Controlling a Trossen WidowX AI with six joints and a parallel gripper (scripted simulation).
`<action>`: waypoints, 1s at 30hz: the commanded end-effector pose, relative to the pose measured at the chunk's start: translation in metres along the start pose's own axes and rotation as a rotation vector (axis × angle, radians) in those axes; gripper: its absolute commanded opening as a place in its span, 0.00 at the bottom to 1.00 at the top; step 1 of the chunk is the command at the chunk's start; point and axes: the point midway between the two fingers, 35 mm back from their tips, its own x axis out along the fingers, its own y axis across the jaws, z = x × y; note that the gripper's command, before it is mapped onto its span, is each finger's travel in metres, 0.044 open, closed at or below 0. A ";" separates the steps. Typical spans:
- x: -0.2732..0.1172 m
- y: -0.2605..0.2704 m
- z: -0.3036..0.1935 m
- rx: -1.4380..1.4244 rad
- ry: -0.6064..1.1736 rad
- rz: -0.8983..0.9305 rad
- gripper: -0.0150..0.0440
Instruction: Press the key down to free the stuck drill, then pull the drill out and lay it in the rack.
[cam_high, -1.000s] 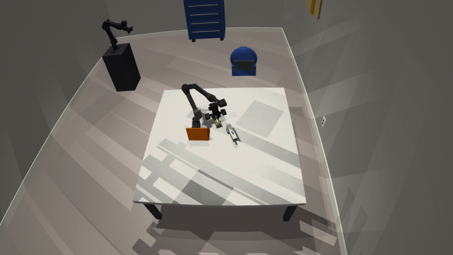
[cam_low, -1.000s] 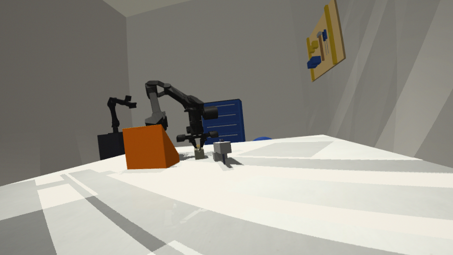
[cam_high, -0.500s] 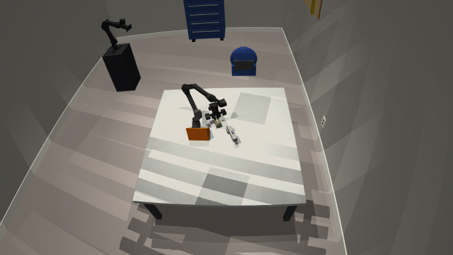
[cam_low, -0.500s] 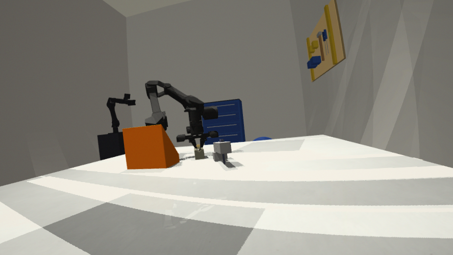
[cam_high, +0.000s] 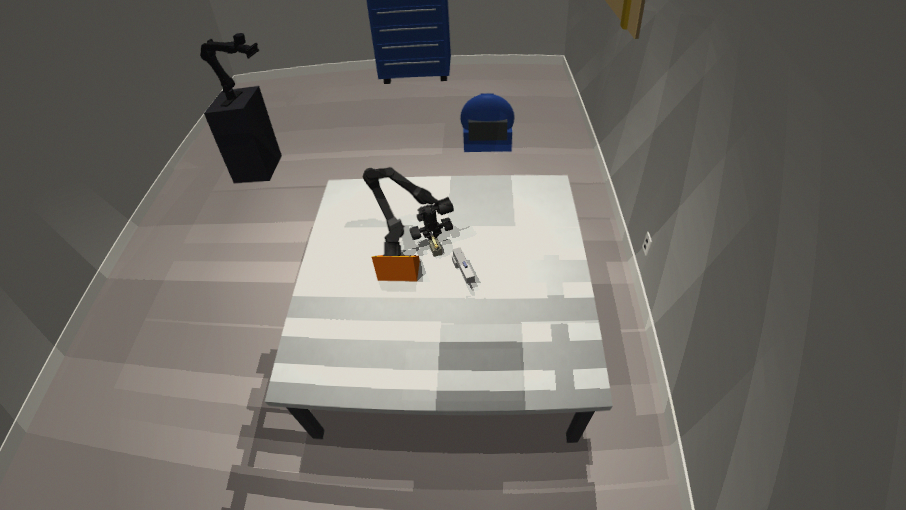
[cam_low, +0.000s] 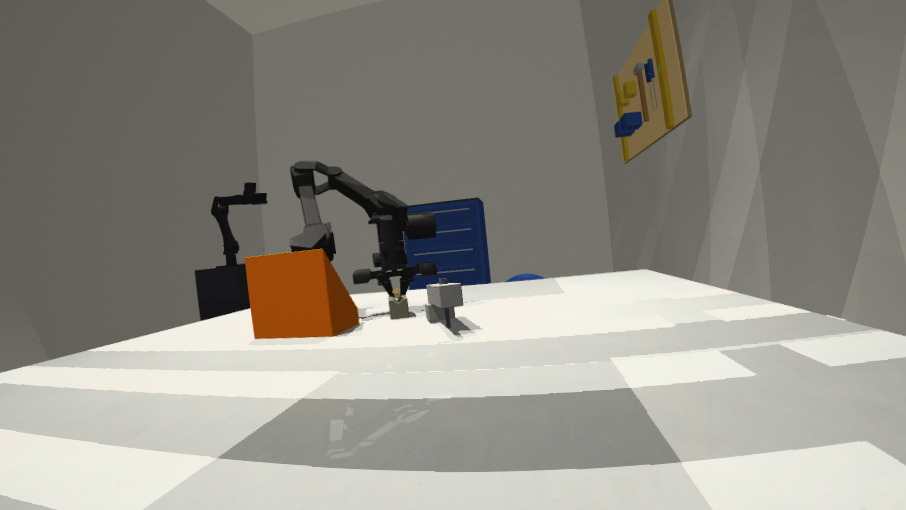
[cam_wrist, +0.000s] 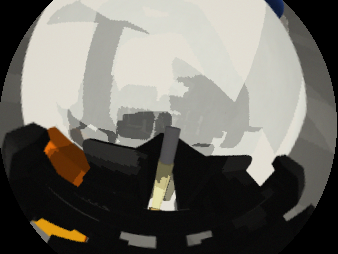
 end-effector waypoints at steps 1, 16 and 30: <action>0.002 0.002 -0.008 0.001 0.032 0.005 0.25; 0.000 0.000 0.000 0.000 0.000 0.000 0.61; -0.019 0.001 0.000 0.001 0.029 0.004 1.00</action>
